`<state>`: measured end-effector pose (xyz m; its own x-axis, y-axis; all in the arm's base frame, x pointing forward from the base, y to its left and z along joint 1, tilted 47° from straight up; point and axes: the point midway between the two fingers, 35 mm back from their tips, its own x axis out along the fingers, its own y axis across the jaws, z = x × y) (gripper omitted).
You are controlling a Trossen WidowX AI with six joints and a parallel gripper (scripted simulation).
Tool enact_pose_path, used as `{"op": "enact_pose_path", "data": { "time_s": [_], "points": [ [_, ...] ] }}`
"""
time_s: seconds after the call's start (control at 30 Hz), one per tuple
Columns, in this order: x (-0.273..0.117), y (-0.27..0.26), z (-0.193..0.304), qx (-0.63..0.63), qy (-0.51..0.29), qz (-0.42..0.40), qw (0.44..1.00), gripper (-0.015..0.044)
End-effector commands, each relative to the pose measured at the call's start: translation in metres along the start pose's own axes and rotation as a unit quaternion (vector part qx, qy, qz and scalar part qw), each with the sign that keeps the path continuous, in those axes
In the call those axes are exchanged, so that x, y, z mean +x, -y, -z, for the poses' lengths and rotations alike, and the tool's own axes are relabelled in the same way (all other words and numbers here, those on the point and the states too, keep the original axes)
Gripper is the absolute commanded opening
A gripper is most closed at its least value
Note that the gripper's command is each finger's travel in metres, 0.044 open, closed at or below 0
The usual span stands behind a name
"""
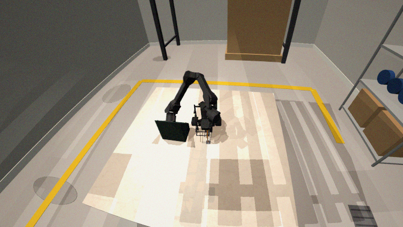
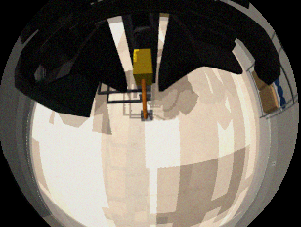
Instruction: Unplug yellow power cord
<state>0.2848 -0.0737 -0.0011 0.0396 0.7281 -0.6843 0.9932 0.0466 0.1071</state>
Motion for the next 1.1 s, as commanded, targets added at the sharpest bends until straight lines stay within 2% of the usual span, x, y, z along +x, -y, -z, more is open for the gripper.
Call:
{"op": "enact_pose_path", "data": {
  "time_s": [0.0, 1.07],
  "points": [
    [-0.003, 0.000, 0.000, -0.002, 0.002, 0.000, 1.000, 0.0160],
    [-0.001, 0.002, 0.041, -0.002, 0.000, 0.000, 1.000, 0.0160]
  ]
}}
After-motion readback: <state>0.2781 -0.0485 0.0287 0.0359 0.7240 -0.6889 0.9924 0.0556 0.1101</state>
